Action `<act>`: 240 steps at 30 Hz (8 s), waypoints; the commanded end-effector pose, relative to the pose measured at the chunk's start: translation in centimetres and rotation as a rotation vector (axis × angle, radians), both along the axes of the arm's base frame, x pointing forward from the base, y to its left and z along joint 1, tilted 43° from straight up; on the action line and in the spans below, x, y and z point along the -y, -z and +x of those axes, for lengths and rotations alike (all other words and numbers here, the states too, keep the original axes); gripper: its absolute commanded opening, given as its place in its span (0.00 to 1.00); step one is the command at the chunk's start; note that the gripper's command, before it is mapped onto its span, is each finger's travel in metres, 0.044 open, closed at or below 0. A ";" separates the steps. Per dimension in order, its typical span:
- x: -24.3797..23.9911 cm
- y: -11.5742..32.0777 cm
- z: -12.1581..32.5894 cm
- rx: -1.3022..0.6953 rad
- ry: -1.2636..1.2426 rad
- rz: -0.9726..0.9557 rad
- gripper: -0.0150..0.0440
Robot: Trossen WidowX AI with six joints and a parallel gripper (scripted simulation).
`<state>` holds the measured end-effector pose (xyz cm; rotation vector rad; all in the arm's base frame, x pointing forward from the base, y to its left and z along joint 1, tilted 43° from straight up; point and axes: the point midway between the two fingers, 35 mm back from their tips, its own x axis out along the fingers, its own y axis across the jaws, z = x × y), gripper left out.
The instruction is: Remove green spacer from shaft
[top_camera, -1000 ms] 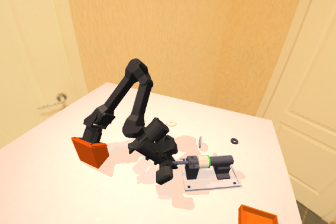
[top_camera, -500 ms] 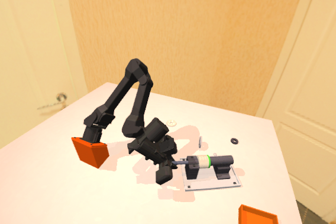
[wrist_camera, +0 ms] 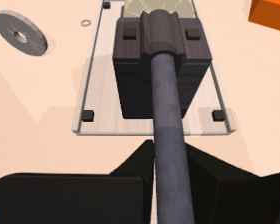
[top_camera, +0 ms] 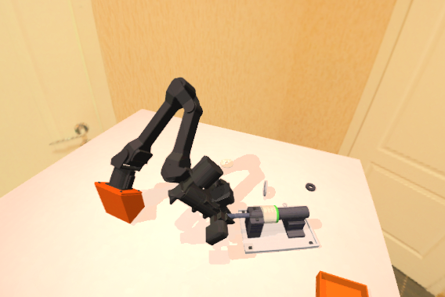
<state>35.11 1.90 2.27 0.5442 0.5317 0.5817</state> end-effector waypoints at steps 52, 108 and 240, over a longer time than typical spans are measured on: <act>0.1 0.1 -0.5 0.003 -0.003 0.000 0.25; 0.2 0.3 -1.1 0.003 -0.003 0.000 0.25; 0.4 0.5 -1.7 0.002 -0.003 0.000 0.25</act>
